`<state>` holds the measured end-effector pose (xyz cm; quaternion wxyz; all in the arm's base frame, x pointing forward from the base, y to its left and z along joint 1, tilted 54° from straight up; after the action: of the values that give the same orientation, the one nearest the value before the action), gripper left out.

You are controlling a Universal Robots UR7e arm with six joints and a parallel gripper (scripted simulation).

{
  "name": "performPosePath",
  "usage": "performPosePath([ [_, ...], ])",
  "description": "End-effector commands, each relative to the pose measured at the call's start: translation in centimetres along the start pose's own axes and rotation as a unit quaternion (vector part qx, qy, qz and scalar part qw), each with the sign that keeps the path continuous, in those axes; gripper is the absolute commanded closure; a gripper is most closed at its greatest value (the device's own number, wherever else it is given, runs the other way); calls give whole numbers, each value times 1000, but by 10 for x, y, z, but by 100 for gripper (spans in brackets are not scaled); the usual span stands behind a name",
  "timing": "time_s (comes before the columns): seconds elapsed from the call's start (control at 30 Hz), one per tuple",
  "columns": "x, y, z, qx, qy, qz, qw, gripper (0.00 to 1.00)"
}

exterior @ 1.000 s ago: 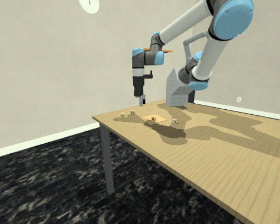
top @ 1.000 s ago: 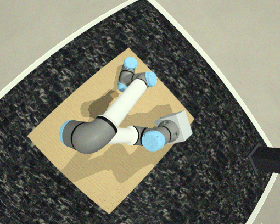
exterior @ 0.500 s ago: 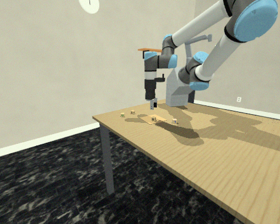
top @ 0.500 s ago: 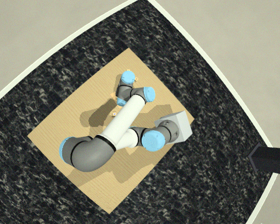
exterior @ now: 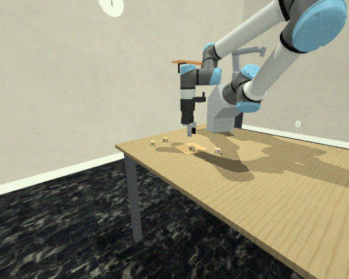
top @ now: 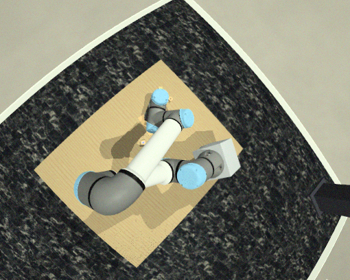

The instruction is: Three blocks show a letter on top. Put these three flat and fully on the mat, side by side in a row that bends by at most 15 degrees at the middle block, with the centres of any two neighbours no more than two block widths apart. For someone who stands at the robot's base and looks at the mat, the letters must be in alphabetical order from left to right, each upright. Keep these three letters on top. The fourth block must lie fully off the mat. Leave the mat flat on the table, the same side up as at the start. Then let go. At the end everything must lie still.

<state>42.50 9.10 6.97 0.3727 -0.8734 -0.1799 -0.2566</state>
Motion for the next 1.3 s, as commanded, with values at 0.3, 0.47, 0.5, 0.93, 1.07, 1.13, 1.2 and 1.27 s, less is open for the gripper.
performPosePath([
  [0.3, 0, -1, 0, 0, 0, -1, 1000, 0],
  [0.47, 0, -1, 0, 0, 0, -1, 1000, 0],
  [0.5, 0, -1, 0, 0, 0, -1, 1000, 0],
  [0.93, -1, -2, 5, 1, -1, 1, 1000, 0],
  [1.07, -1, -2, 7, 1, -1, 1, 1000, 0],
  [1.13, -1, -2, 9, 1, -1, 1, 1000, 0],
  [1.2, -1, -2, 11, 1, -1, 1, 1000, 0],
  [1.27, -1, -2, 14, 1, -1, 1, 1000, 0],
])
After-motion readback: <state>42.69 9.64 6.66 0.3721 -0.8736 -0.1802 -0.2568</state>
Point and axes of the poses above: the point where the finger pads meet when closed, its own z axis out along the fingers, its own x axis across the jaws, y = z × x, the point moved 1 cm from there along -z, back along the fingers
